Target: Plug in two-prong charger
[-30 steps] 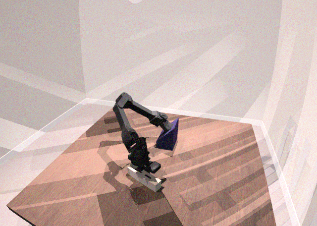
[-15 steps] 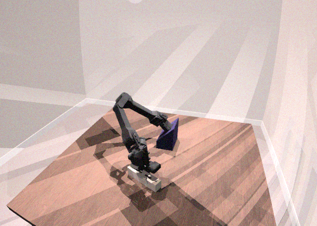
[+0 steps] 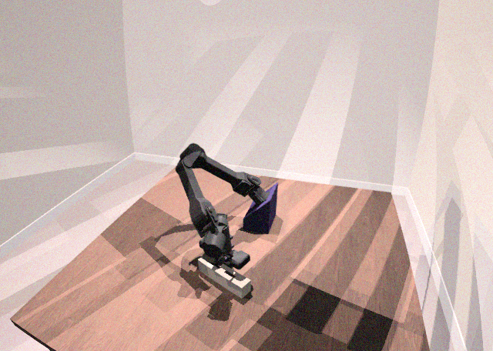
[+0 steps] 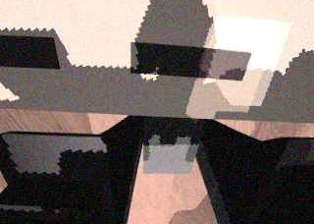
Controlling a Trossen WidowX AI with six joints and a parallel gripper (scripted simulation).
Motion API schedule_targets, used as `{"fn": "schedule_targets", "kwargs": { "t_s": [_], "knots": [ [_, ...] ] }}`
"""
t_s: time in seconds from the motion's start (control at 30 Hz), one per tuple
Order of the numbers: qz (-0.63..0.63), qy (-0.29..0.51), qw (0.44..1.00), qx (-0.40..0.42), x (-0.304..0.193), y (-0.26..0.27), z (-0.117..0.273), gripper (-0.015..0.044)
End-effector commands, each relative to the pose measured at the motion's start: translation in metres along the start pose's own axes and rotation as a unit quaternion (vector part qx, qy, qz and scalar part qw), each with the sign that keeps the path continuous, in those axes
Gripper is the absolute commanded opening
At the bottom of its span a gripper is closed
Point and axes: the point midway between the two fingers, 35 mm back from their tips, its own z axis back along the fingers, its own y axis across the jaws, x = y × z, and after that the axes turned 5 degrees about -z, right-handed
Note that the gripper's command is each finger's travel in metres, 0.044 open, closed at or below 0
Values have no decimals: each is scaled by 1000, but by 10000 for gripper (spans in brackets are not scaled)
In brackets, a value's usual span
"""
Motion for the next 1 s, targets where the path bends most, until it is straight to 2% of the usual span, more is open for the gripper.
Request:
{"fn": "schedule_targets", "kwargs": {
  "t_s": [0.0,0.13,0.7,0.97],
  "knots": [
    [-1,-1,1000,0,1,0,0,0],
    [-1,-1,1000,0,1,0,0,0],
    [-1,-1,1000,0,1,0,0,440],
    [-2,-3,1000,0,-1,0,0,440]
  ]
}}
